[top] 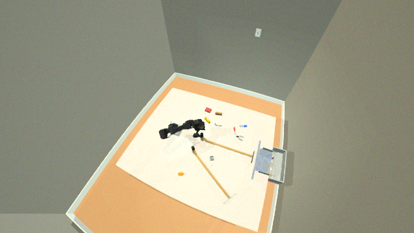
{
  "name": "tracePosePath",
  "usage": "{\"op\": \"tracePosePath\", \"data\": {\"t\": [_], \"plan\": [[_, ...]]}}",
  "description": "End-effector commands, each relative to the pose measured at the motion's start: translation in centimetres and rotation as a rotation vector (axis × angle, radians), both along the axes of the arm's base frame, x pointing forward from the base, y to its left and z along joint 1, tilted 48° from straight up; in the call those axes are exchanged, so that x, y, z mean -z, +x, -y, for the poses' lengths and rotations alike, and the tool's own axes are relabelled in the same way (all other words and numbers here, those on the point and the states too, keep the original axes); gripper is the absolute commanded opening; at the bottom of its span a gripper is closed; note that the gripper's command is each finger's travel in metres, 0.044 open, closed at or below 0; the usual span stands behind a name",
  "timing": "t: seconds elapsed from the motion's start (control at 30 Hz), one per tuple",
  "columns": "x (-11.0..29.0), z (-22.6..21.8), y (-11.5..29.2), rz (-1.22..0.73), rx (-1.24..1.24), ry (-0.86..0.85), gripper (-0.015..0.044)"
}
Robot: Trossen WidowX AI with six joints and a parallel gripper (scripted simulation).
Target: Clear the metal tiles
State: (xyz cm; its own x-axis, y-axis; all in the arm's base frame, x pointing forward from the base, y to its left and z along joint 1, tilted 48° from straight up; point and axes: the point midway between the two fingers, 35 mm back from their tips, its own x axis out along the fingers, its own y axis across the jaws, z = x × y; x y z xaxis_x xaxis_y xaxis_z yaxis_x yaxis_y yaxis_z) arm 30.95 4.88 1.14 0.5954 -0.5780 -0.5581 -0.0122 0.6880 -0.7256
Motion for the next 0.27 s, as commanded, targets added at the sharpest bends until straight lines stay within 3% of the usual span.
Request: {"op": "tracePosePath", "data": {"t": [0.0, 0.23], "plan": [[-1.0, -1.2, -0.1, 0.013, -0.001, 0.008, 0.044], [-2.0, -2.6, -0.6, 0.009, 0.001, 0.01, 0.044]]}}
